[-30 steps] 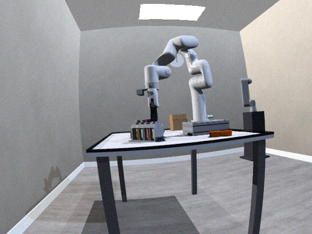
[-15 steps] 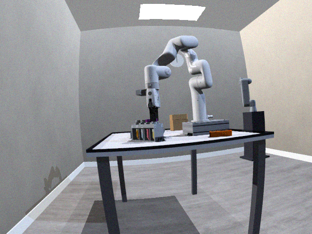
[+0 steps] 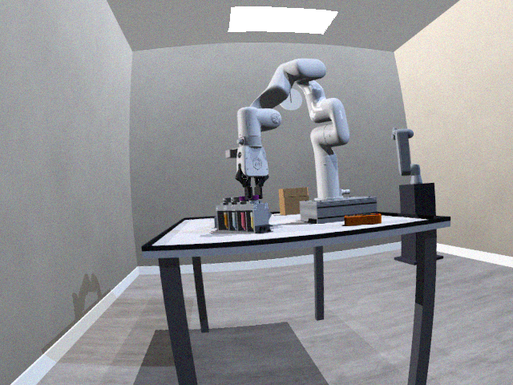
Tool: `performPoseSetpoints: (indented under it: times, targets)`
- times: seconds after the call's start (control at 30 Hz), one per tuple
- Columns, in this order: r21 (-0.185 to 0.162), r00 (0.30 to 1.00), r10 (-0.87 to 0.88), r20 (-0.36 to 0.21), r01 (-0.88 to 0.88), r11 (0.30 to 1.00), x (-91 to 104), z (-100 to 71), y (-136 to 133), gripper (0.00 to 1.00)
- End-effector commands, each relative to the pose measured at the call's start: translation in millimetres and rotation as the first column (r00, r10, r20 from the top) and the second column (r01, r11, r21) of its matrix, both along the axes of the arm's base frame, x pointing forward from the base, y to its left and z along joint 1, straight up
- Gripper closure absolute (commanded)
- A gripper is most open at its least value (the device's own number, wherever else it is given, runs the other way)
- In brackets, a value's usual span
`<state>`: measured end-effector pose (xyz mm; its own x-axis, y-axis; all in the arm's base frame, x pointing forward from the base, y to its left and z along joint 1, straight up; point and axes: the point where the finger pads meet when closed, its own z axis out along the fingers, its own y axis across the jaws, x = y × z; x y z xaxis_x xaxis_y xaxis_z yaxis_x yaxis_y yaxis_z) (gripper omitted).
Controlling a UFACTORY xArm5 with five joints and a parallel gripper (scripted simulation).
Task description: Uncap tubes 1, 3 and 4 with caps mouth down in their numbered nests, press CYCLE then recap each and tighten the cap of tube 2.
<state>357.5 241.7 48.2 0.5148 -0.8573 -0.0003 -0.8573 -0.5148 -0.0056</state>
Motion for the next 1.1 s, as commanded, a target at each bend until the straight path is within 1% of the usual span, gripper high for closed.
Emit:
performPoseSetpoints:
  times: [0.0, 0.2, 0.27, 0.37, 0.47, 0.83, 0.87, 1.07]
  targets:
    - [0.006, 0.961, -0.276, -0.001, 0.276, 0.961, 1.0, 0.6, 0.7, 1.0]
    - [0.006, 0.869, -0.494, -0.003, 0.494, 0.869, 1.0, 0.4, 0.7, 1.0]
    - [0.006, 0.869, -0.494, -0.003, 0.494, 0.869, 1.0, 0.4, 0.7, 1.0]
    - [0.007, 0.773, -0.635, -0.004, 0.635, 0.773, 1.0, 0.3, 0.7, 1.0]
    - [0.006, 0.692, -0.722, -0.006, 0.722, 0.692, 1.0, 0.2, 0.7, 1.0]
    - [0.006, 0.685, -0.729, -0.006, 0.729, 0.685, 1.0, 0.2, 0.7, 1.0]
    - [0.006, 0.685, -0.729, -0.006, 0.729, 0.685, 1.0, 0.2, 0.7, 0.54]
    - [0.006, 0.685, -0.729, -0.006, 0.729, 0.685, 1.0, 0.2, 0.7, 0.54]
